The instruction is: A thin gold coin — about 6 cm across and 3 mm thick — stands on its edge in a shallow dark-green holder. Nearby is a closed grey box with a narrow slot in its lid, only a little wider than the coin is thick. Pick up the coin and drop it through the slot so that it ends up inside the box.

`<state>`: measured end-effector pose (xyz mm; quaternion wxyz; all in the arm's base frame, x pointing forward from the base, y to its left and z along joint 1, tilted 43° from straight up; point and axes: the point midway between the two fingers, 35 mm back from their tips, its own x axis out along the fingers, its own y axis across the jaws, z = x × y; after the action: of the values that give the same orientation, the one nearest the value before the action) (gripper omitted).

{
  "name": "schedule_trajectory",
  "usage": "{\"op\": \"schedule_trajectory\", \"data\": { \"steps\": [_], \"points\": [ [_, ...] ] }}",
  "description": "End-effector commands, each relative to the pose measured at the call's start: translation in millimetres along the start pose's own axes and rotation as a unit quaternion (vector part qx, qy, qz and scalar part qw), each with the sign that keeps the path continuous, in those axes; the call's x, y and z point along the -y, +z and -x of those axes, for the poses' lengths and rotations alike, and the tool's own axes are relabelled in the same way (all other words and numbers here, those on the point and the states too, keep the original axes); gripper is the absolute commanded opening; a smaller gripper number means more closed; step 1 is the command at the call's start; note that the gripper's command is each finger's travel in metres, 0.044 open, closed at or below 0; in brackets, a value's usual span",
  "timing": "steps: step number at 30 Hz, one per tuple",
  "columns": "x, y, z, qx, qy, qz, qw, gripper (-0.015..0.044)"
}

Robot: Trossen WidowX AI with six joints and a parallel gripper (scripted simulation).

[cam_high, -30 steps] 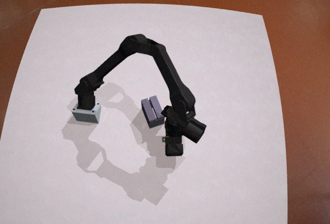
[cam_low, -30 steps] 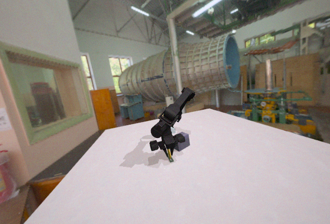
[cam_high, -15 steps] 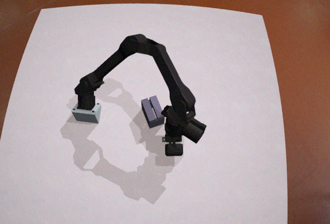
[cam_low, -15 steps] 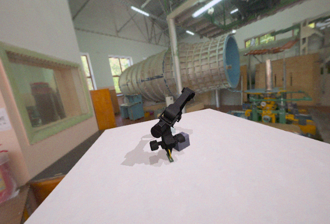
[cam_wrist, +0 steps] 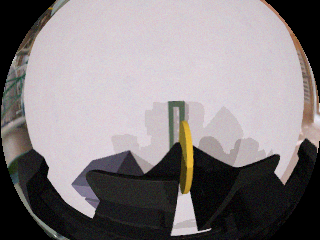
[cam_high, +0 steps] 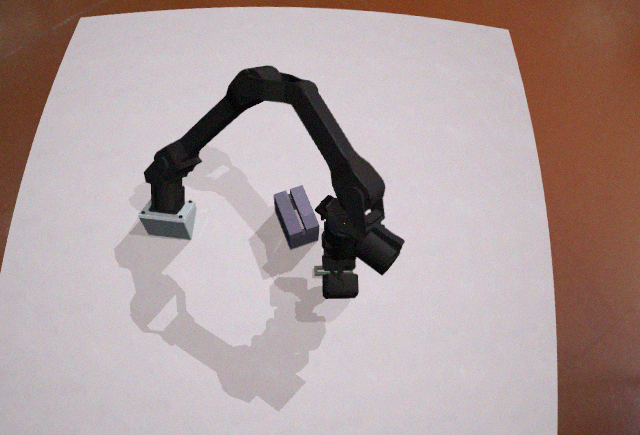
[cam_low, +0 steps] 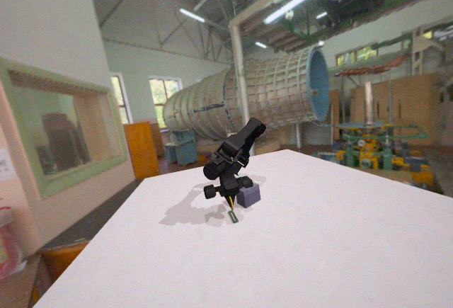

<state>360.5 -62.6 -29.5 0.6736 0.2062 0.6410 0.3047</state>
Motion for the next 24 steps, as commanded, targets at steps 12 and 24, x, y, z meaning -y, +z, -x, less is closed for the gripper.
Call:
{"op": "schedule_trajectory", "data": {
  "steps": [12,24],
  "points": [
    [0.2,-0.7,39.3,0.000,-0.003,0.002,1.000,0.0000],
    [-1.5,-3.2,59.0,0.000,-0.002,-0.023,1.000,0.0000]
  ]
}}
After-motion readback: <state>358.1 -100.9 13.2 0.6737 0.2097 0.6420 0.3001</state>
